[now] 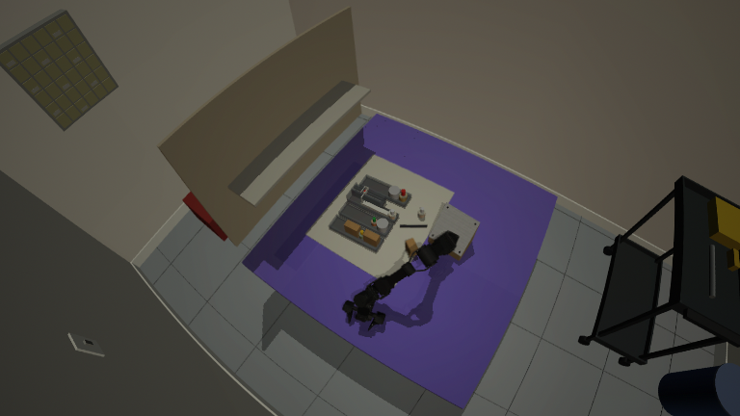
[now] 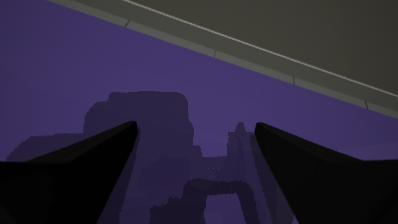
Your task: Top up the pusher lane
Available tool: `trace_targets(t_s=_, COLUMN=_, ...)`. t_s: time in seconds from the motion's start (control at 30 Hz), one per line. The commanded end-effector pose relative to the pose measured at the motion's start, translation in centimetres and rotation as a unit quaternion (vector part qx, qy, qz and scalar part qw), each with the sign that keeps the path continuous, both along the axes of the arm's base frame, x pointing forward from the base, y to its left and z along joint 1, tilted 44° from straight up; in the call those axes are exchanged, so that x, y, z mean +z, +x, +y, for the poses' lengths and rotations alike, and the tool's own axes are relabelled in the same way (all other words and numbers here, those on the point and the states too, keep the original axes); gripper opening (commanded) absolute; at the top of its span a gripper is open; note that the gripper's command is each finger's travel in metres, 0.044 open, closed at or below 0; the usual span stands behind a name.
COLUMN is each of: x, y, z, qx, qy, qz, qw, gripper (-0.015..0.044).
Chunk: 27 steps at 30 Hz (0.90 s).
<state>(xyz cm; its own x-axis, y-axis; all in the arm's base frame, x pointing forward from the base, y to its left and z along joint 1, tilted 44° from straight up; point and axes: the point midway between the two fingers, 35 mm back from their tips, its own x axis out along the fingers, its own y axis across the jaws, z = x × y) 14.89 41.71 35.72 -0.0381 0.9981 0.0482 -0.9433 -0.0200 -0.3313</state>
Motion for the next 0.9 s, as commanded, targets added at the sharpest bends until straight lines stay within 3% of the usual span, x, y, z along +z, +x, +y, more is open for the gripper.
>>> trace_targets(t_s=0.0, x=-1.0, y=4.2, z=-1.9, qx=-0.062, qy=-0.025, qz=0.014, qw=0.998, gripper=0.0440)
trace_targets(t_s=0.4, x=-6.0, y=16.6, z=-10.9, qx=-0.253, qy=-0.108, qz=0.073, qw=0.959, gripper=0.0440)
trace_targets(t_s=0.87, x=-13.0, y=26.4, z=-27.8, qx=-0.449, qy=-0.204, qz=0.154, qw=0.856, gripper=0.0440)
